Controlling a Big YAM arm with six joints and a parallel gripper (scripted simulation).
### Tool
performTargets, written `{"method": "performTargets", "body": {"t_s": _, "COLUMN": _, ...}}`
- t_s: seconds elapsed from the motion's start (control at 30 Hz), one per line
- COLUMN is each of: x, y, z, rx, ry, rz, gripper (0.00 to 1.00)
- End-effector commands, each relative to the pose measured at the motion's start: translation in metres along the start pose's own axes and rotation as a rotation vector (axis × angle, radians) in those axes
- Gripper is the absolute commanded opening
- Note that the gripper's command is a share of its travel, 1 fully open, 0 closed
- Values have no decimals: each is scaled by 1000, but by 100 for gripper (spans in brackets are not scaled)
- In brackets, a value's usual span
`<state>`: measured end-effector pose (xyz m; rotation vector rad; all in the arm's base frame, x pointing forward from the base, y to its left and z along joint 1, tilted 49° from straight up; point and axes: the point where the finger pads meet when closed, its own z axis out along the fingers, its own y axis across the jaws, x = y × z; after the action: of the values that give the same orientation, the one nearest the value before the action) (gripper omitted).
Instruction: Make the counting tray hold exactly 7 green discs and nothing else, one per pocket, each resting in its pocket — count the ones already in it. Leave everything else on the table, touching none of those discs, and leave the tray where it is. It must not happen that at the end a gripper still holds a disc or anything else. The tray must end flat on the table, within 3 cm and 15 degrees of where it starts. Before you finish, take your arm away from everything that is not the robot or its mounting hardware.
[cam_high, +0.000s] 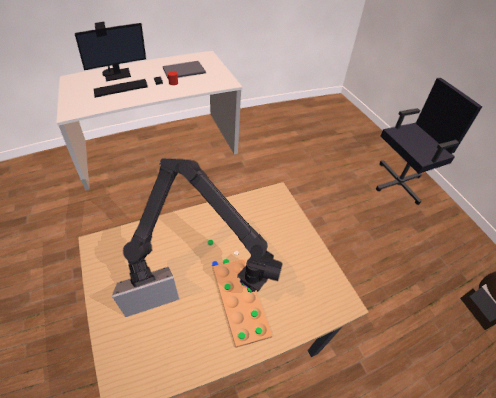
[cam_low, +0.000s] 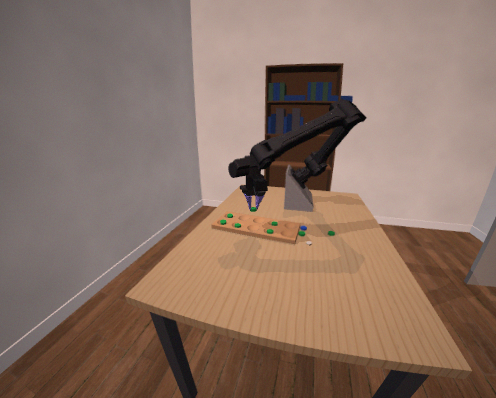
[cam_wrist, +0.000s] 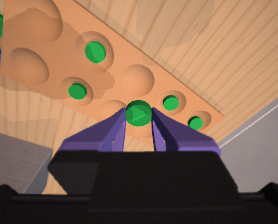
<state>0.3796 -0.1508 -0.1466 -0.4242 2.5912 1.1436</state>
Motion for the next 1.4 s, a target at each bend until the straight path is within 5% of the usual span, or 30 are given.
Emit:
{"method": "performTargets", "body": {"t_s": 0.0, "x": 0, "y": 1, "z": 29, "rx": -6, "ry": 9, "rz": -12, "gripper": 0}}
{"method": "performTargets", "body": {"t_s": 0.27, "x": -3, "y": -1, "z": 79, "rx": -1, "ry": 6, "rz": -17, "gripper": 0}}
{"method": "performTargets", "body": {"t_s": 0.47, "x": -14, "y": -13, "z": 56, "rx": 44, "ry": -36, "rz": -25, "gripper": 0}}
{"method": "performTargets", "body": {"t_s": 0.6, "x": -3, "y": 0, "z": 87, "rx": 0, "ry": 7, "rz": -18, "gripper": 0}}
{"method": "performTargets", "body": {"t_s": 1.37, "x": 1, "y": -3, "z": 92, "rx": 0, "ry": 2, "rz": -7, "gripper": 0}}
